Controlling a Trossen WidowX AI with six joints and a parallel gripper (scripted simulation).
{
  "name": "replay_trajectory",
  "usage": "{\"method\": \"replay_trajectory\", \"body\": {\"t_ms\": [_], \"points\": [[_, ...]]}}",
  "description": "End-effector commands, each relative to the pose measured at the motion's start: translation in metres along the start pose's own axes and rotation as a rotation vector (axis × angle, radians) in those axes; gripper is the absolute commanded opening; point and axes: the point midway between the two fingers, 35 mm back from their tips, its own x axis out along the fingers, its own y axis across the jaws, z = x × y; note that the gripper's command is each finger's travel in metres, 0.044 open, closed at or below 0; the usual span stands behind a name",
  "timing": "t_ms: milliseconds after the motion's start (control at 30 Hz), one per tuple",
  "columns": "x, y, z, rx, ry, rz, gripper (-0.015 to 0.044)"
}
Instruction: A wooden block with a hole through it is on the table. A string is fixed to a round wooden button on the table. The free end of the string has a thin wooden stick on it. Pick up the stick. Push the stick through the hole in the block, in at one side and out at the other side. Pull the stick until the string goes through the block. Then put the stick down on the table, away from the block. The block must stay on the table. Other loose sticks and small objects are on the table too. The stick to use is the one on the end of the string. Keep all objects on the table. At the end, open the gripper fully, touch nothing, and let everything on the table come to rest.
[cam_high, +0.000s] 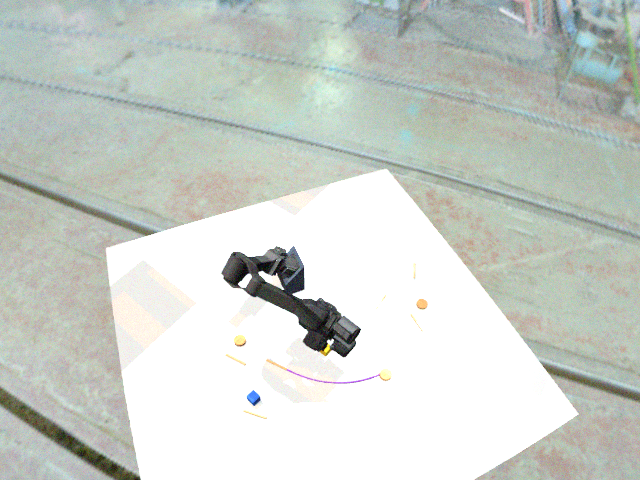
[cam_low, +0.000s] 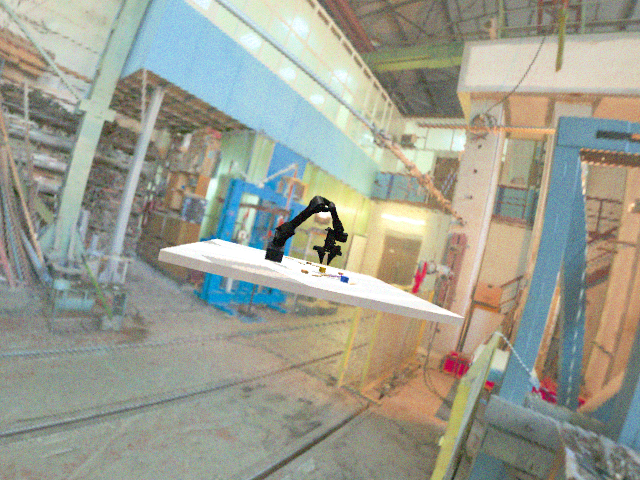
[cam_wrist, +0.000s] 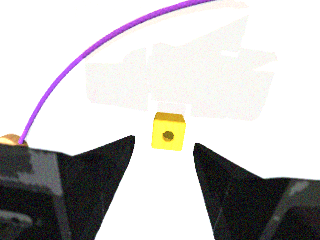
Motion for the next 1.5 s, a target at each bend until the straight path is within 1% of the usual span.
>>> {"method": "replay_trajectory", "body": {"t_ms": [0, 467, 667, 900, 1067, 1100, 1467], "points": [[0.008, -0.001, 0.0, -0.007, -0.005, -0.004, 0.024], [0.031, -0.003, 0.001, -0.007, -0.007, -0.006, 0.024], [0.032, -0.003, 0.001, -0.007, -0.007, -0.006, 0.024], [0.03, -0.003, 0.0, -0.001, -0.002, -0.005, 0.0056], [0.03, -0.003, 0.0, -0.001, -0.002, -0.005, 0.0023], [0.03, -0.003, 0.0, -0.001, -0.002, -0.005, 0.0], [0.026, -0.002, 0.0, -0.001, -0.002, -0.004, 0.0]]}}
